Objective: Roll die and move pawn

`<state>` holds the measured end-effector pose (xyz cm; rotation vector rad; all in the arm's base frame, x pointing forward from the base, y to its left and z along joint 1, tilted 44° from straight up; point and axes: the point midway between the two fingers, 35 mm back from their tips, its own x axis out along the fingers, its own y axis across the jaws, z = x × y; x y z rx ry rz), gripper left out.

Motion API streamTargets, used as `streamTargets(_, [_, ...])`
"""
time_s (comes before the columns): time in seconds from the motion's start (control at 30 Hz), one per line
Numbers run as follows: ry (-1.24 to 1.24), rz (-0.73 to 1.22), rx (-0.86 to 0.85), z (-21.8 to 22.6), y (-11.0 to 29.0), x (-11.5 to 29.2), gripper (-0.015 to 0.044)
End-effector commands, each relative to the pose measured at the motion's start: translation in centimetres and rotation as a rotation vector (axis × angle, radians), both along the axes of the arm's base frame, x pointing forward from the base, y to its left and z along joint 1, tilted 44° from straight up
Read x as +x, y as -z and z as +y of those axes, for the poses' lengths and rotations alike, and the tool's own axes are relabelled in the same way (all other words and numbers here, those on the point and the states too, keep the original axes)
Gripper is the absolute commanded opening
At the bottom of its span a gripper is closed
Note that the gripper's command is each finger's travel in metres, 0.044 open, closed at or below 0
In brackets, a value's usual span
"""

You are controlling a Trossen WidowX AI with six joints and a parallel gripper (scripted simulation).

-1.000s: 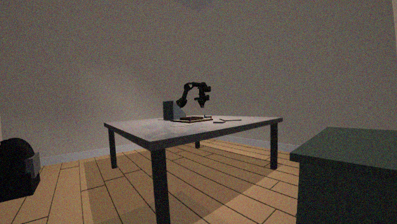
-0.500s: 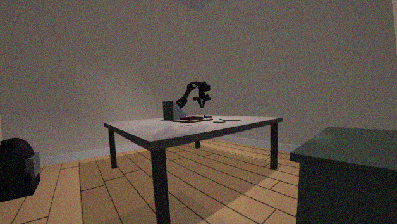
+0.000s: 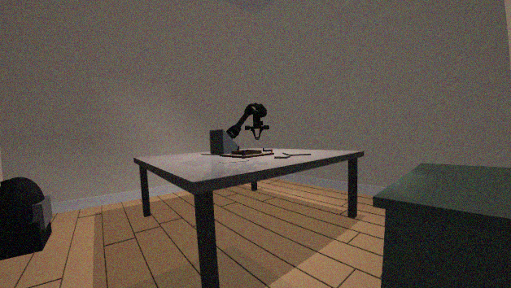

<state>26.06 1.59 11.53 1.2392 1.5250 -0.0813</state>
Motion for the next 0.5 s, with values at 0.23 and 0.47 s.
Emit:
streamTargets(0.23, [0.243, 0.23, 0.059, -3.1, 4.0, 1.0, 0.0])
streamTargets(0.47, [0.41, 0.389, 0.108, -5.0, 6.8, 1.1, 0.0])
